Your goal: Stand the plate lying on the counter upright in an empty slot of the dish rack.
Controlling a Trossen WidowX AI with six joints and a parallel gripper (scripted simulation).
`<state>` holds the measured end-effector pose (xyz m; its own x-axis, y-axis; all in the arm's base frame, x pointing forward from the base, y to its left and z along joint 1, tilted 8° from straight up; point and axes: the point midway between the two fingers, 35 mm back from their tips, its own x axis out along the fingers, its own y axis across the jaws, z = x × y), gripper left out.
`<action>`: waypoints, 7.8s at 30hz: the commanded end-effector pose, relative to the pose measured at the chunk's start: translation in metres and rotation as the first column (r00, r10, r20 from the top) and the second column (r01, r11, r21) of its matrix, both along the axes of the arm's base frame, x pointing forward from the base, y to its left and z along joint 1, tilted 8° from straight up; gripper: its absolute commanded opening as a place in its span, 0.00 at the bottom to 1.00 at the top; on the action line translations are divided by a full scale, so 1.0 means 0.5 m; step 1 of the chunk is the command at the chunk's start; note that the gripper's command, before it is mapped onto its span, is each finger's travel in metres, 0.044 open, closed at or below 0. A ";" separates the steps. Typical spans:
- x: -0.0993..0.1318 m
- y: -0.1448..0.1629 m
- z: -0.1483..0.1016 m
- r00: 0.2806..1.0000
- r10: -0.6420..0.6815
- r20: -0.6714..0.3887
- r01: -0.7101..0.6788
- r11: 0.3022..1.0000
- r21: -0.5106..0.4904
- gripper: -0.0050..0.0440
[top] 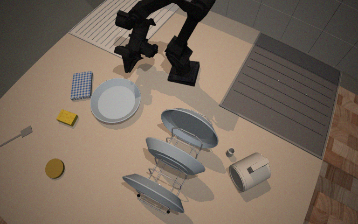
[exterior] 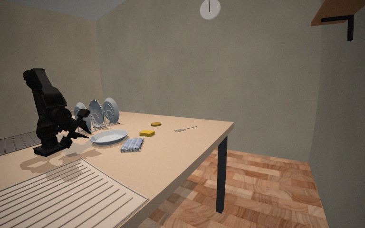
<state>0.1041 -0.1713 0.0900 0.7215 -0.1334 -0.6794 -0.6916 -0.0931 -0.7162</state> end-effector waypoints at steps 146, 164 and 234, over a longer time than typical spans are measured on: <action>0.036 -0.006 -0.070 1.000 0.017 -0.022 -0.016 1.000 0.025 0.28; 0.042 -0.007 -0.073 1.000 0.017 -0.022 -0.016 1.000 0.025 0.28; 0.052 -0.009 -0.076 1.000 0.020 -0.017 -0.020 1.000 0.022 0.10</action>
<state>0.1299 -0.1756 0.0518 0.7120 -0.1039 -0.6944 -0.7021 -0.0904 -0.7064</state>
